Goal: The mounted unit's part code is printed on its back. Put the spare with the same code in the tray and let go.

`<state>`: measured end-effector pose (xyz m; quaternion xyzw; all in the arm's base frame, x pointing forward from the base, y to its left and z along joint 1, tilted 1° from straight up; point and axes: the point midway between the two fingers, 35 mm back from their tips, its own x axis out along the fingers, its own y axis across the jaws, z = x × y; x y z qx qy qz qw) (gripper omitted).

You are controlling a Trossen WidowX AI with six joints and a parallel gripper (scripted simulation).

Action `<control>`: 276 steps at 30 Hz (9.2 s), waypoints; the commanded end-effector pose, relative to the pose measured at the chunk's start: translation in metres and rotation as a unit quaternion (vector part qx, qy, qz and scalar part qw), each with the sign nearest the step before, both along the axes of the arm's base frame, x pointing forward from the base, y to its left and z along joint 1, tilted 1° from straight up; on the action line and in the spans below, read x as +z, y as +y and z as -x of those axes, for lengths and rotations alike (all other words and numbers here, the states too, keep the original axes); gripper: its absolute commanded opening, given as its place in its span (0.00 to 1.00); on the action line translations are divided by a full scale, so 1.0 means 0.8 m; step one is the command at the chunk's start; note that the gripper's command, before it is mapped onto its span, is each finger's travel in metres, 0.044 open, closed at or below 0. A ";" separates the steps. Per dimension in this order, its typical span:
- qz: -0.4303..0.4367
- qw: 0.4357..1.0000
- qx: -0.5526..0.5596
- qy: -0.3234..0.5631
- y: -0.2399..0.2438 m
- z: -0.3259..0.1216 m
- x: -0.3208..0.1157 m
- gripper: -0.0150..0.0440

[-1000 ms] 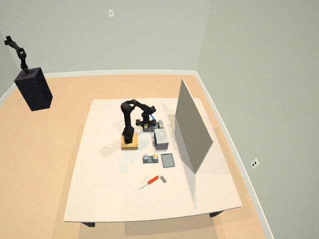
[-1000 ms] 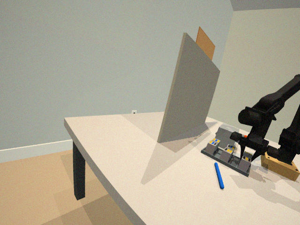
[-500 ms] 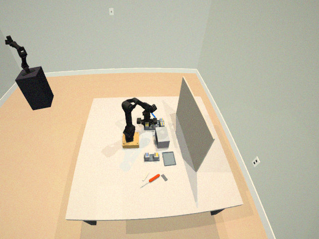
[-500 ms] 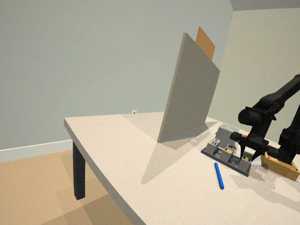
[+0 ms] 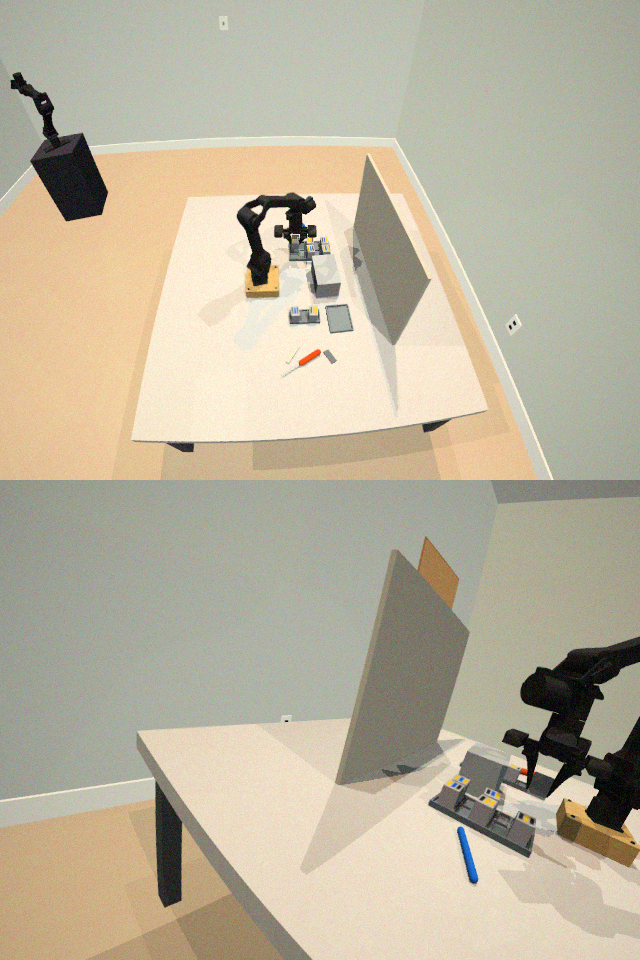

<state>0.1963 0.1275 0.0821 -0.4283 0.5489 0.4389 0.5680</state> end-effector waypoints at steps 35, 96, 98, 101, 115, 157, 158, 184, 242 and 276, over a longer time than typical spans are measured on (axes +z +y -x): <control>0.003 1.000 0.002 -0.001 -0.042 -0.052 0.109 0.25; 0.019 1.000 -0.003 -0.003 -0.456 -0.120 0.102 0.25; 0.019 1.000 0.001 -0.002 -0.470 -0.114 0.102 0.25; 0.019 1.000 0.002 -0.002 -0.475 -0.111 0.101 0.25; 0.019 1.000 0.002 -0.002 -0.478 -0.114 0.089 0.25; 0.020 1.000 0.002 -0.002 -0.483 -0.120 0.047 0.25; 0.020 1.000 0.002 -0.002 -0.483 -0.120 0.046 0.25; 0.020 1.000 0.002 -0.002 -0.484 -0.122 0.020 0.25; 0.020 1.000 0.002 -0.002 -0.483 -0.120 -0.037 0.25; 0.019 1.000 0.002 -0.002 -0.480 -0.116 -0.070 0.25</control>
